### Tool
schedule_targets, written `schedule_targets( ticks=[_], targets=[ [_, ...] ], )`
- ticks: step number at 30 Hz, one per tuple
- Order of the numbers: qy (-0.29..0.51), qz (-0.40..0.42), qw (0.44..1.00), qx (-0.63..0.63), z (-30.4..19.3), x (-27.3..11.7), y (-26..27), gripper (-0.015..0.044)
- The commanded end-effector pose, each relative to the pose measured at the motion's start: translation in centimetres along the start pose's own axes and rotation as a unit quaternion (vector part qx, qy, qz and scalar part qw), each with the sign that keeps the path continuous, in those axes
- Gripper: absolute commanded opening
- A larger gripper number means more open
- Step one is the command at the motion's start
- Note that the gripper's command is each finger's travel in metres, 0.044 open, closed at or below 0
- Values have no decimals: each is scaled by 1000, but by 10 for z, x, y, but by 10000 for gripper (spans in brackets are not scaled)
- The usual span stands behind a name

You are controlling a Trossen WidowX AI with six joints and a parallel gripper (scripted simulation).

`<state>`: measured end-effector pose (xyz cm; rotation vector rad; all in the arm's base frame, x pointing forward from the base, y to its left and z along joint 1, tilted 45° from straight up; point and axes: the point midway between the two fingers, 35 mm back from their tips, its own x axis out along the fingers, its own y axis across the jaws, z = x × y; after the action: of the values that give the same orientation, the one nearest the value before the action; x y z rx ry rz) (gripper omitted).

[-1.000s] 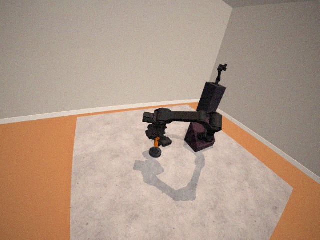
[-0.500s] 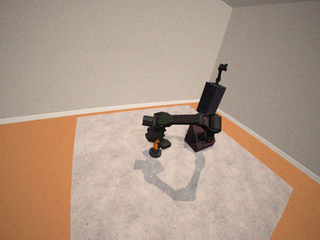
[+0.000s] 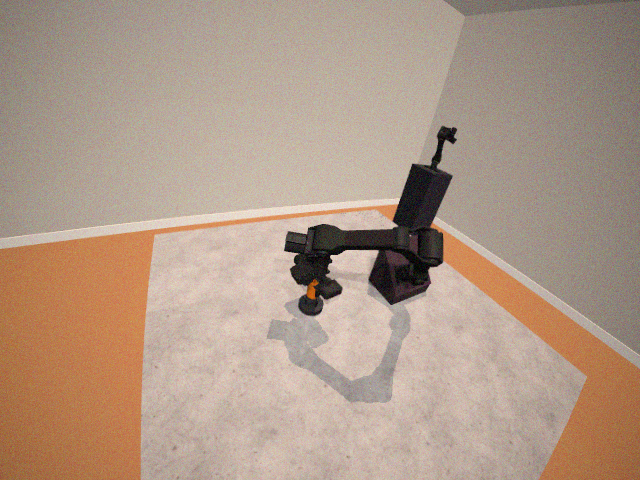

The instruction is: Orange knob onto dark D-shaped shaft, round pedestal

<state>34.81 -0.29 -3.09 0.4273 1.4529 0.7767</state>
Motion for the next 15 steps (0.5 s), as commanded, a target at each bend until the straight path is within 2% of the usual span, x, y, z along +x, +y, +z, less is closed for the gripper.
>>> schedule_targets(
  ticks=[1, 15],
  targets=[
    [-1, 2, 1000, 3, -2, 1, 1, 0],
    [-1, 2, 1000, -2, -3, -5, 0, 0]
  ],
)
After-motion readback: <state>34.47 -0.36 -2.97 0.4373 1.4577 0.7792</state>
